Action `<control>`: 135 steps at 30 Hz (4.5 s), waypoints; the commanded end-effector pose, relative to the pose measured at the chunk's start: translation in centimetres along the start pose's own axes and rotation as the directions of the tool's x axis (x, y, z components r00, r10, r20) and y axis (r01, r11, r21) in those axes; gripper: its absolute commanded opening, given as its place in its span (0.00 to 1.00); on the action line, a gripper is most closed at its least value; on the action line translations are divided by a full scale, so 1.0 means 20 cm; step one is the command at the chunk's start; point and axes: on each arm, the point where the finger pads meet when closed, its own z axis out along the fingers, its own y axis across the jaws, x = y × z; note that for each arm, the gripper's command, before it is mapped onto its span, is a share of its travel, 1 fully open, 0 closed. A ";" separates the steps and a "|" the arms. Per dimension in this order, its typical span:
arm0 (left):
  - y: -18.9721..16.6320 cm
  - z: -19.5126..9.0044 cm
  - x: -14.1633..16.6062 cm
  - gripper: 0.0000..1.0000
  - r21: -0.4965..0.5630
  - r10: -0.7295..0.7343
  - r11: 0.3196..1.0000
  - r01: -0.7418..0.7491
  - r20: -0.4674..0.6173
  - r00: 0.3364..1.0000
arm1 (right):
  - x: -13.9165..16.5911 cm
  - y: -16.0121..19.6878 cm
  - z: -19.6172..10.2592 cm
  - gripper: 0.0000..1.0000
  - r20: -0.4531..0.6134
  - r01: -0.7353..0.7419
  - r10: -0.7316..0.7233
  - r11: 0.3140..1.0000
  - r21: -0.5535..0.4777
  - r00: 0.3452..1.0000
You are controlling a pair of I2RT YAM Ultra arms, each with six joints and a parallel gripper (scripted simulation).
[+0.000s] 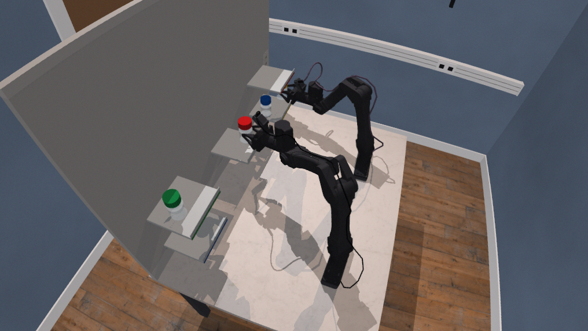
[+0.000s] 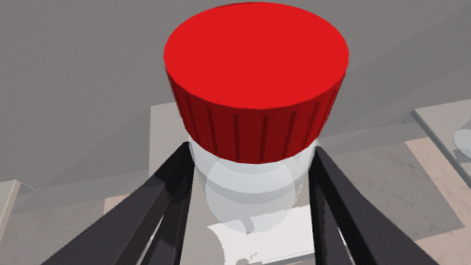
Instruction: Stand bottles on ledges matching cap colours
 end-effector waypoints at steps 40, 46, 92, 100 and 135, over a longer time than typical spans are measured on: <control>0.02 0.04 0.03 0.50 0.009 -0.032 0.999 0.031 0.107 0.994 | 0.11 -0.01 -0.02 0.52 0.045 0.008 -0.008 1.000 0.000 0.999; 0.02 0.04 0.03 0.50 0.009 -0.036 0.999 0.035 0.116 0.993 | 0.23 -0.02 -0.02 0.52 0.013 -0.003 0.003 1.000 0.000 1.000; 0.00 -0.11 0.09 0.89 0.012 -0.048 0.999 0.047 0.102 0.994 | 0.17 -0.01 -0.56 0.72 0.046 0.009 -0.009 1.000 0.004 0.999; 0.00 -0.41 0.16 0.89 0.008 -0.031 0.999 0.031 0.064 0.997 | 0.19 0.00 -0.52 0.72 0.031 0.011 -0.011 1.000 0.004 0.999; 0.91 -0.88 -0.46 0.89 -0.118 0.009 0.993 0.003 0.099 0.995 | -0.35 0.21 -0.67 1.00 -0.190 -0.099 0.093 0.995 -0.021 0.977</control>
